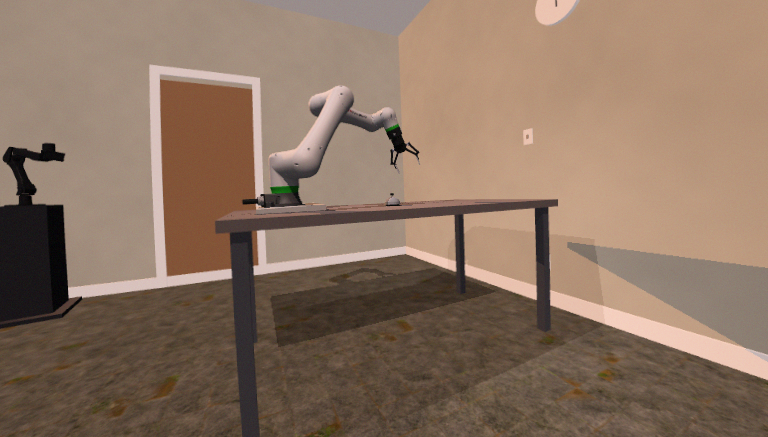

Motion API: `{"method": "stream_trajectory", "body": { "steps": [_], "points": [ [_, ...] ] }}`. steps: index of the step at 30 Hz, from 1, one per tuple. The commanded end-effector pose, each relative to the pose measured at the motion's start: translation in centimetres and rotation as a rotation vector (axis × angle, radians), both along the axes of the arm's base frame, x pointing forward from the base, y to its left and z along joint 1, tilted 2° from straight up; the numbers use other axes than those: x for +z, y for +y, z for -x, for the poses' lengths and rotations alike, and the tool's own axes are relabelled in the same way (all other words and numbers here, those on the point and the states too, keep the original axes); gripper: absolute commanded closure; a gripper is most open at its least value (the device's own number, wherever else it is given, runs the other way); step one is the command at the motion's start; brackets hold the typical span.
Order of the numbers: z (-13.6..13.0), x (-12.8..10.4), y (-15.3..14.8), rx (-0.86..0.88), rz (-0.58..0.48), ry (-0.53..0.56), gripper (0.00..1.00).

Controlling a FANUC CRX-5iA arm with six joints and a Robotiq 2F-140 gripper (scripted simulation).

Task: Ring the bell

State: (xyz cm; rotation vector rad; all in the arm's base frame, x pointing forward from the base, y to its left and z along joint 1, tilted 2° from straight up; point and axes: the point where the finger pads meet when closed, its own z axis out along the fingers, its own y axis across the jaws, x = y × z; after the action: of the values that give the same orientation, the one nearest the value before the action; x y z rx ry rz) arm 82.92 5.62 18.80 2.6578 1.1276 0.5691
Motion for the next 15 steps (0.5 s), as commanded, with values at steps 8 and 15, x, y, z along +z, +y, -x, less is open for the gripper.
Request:
{"method": "stream_trajectory", "body": {
  "steps": [8,15],
  "points": [
    [7.1,-1.7,-8.0,-0.319,-0.095,0.102,0.00],
    [10.6,-2.4,-11.0,-0.462,-0.133,0.147,0.00]
  ]
}}
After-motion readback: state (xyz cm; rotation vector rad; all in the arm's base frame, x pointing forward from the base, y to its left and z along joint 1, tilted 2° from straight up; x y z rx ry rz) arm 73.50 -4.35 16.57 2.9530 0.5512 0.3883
